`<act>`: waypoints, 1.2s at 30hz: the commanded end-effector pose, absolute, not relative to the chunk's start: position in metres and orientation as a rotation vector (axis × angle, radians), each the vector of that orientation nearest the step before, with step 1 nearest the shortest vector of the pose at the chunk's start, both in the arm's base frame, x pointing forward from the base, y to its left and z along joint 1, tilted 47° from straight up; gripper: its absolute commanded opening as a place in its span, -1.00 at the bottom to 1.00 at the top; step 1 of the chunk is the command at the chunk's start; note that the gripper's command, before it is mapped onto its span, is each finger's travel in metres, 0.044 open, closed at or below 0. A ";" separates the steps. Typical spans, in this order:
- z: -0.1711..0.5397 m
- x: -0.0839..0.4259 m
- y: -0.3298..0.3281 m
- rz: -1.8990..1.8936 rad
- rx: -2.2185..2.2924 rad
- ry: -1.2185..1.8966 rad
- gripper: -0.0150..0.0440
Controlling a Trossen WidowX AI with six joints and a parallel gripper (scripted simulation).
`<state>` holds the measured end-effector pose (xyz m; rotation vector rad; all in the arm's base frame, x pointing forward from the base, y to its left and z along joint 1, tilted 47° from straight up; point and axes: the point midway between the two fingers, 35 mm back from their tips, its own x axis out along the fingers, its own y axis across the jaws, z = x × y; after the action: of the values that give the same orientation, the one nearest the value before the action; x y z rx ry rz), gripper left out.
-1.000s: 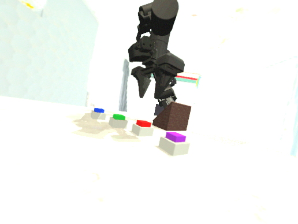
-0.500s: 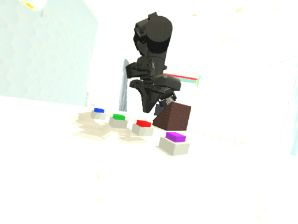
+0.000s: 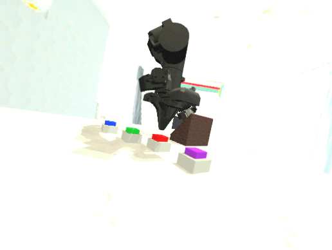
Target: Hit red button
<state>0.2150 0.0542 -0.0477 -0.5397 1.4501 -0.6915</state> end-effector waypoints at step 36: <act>-0.039 0.213 0.061 -0.695 -0.553 1.457 -0.42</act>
<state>0.2119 0.0493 -0.0493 -0.5652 1.4625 -0.6971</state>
